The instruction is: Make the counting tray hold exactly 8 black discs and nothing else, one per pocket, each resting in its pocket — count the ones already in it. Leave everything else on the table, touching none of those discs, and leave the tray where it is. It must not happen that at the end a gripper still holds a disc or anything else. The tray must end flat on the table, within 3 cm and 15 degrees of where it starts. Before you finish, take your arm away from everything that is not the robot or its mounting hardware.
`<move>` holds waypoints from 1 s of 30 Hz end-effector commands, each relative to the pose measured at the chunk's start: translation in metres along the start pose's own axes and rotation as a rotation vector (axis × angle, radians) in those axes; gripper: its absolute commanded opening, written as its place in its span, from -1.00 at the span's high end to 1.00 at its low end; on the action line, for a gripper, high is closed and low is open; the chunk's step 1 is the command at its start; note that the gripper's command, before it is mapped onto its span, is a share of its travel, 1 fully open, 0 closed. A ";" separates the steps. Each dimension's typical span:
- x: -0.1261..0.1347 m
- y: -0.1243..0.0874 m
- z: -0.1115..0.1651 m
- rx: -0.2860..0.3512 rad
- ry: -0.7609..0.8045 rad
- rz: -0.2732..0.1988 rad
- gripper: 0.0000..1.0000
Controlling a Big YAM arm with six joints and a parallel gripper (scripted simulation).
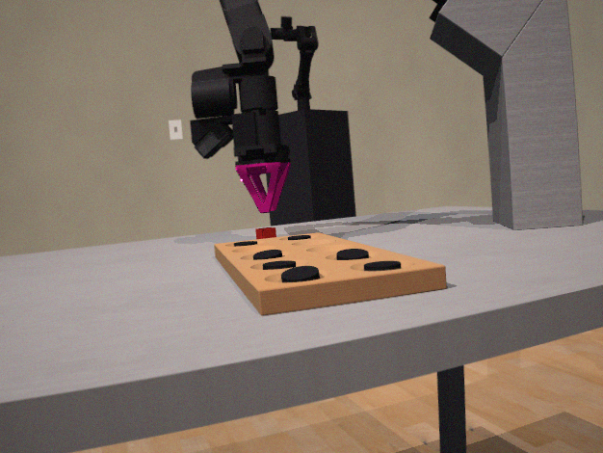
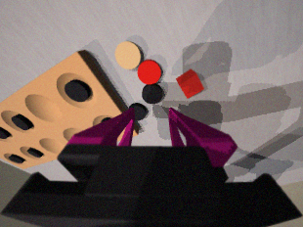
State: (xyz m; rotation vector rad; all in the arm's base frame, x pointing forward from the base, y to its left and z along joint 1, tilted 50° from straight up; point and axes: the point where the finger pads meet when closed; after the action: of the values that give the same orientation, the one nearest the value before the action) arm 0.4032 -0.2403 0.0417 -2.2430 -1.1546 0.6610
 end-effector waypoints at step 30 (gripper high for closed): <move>-0.006 0.044 -0.001 -0.008 -0.007 0.007 0.12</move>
State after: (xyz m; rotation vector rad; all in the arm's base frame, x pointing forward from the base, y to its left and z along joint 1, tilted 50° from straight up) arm 0.4269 -0.2598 0.0187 -2.2460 -1.1562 0.6595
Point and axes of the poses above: the point where the finger pads meet when closed, its own y axis out along the fingers, its own x axis across the jaws, z = x × y, and after that the axes turned 15 degrees about -y, right-handed
